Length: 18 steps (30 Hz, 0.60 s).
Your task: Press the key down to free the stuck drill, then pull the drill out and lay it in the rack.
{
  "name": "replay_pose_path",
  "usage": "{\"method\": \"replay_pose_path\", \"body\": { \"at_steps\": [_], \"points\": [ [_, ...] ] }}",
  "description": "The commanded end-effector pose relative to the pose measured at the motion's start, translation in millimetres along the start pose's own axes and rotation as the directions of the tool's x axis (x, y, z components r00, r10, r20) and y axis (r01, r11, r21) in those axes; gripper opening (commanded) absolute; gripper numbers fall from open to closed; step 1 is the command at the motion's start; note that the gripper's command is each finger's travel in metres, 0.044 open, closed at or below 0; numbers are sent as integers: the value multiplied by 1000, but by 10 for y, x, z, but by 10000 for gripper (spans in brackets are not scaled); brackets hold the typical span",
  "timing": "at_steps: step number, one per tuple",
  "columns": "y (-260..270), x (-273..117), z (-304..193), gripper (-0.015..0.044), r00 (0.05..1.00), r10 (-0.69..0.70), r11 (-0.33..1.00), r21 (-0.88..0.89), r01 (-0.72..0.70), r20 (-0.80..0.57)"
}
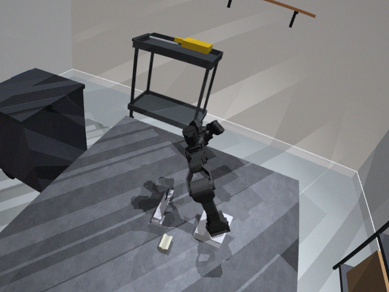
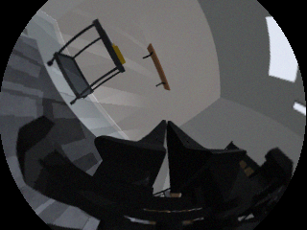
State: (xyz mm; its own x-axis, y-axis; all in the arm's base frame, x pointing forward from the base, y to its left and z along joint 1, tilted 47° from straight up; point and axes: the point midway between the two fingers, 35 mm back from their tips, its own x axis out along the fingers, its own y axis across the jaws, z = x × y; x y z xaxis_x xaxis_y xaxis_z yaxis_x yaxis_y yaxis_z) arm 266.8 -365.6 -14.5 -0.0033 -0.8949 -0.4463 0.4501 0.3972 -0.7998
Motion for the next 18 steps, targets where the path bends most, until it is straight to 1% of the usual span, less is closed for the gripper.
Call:
{"method": "replay_pose_path", "body": {
  "at_steps": [1,5,9,13,18],
  "points": [
    [776,-313,69,0,902,430,861,-283,-423,-39],
    [1027,-537,20,0,809,580,738,-357,-573,-99],
    [1216,-795,-52,0,697,697,598,-400,-695,-168],
    [1351,-1086,-134,0,568,786,444,-416,-794,-243],
    [1442,-1482,-238,0,390,857,246,-398,-884,-335]
  ]
}}
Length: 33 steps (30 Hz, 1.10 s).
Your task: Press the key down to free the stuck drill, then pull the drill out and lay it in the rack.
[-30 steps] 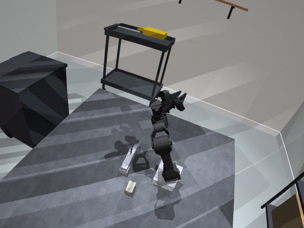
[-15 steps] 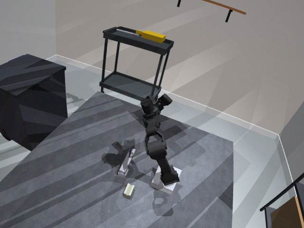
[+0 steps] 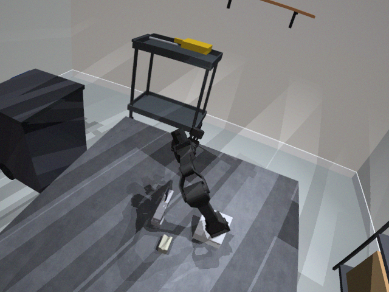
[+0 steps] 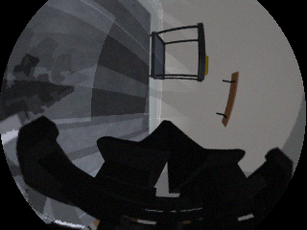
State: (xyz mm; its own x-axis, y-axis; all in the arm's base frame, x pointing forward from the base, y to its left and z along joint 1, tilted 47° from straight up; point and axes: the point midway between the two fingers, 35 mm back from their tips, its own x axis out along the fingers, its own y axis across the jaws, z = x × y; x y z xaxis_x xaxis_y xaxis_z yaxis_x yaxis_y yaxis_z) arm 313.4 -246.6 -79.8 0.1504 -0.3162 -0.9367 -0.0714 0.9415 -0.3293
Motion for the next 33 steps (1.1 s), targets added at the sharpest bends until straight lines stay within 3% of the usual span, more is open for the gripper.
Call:
{"method": "replay_pose_path", "body": {
  "at_steps": [1,9,19,33],
  "points": [
    [762,-353,71,0,909,415,900,-127,-416,-34],
    [1264,-851,57,0,723,686,711,-135,-690,-85],
    [1696,-1665,88,0,404,908,401,-50,-915,-112],
    [1747,-1631,78,0,402,909,399,-48,-916,-112]
  ]
}}
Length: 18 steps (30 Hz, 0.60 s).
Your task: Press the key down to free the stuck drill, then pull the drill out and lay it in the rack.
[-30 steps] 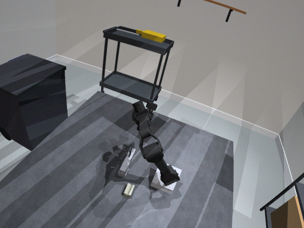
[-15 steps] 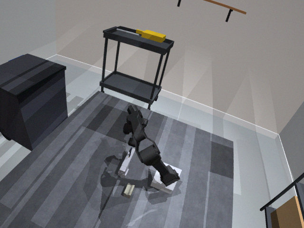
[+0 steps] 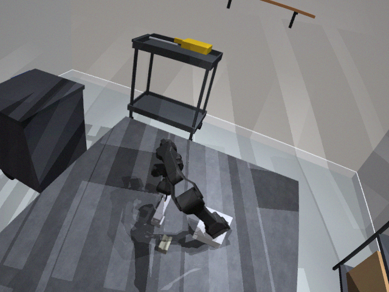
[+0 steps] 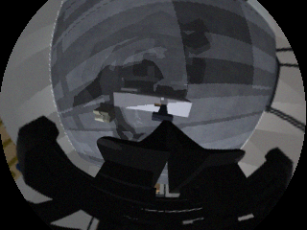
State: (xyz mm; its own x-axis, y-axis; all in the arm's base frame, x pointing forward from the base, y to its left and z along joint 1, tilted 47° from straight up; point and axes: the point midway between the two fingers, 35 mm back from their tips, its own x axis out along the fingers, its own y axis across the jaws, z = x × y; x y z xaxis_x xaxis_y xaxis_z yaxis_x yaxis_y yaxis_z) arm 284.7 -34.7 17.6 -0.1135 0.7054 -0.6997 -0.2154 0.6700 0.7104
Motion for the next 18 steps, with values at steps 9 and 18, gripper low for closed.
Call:
{"method": "replay_pose_path", "body": {
  "at_steps": [9,18],
  "points": [
    [75,124,15,0,1000,18,1000,0,-18,2],
    [43,155,20,0,1000,18,1000,0,-18,2]
  ]
}}
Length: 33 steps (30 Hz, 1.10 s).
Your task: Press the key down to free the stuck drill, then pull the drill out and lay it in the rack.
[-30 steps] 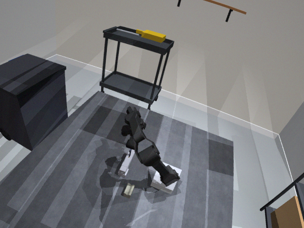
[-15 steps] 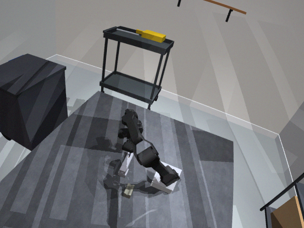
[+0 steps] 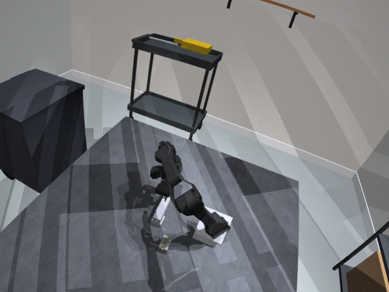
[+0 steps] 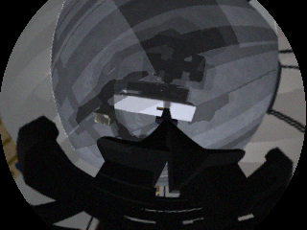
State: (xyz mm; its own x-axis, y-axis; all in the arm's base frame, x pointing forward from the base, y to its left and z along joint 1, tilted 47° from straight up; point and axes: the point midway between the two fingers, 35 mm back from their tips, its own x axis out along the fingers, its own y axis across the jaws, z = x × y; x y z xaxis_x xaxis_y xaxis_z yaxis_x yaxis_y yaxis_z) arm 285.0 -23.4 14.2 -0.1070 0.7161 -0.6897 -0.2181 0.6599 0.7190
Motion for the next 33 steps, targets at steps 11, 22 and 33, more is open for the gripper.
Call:
{"method": "replay_pose_path", "body": {
  "at_steps": [11,22,33],
  "points": [
    [-21,89,-6,0,1000,5,1000,4,-5,-7],
    [-27,121,-28,0,1000,5,1000,4,-5,-7],
    [-28,155,-49,0,1000,5,1000,4,-5,-7]
  ]
}}
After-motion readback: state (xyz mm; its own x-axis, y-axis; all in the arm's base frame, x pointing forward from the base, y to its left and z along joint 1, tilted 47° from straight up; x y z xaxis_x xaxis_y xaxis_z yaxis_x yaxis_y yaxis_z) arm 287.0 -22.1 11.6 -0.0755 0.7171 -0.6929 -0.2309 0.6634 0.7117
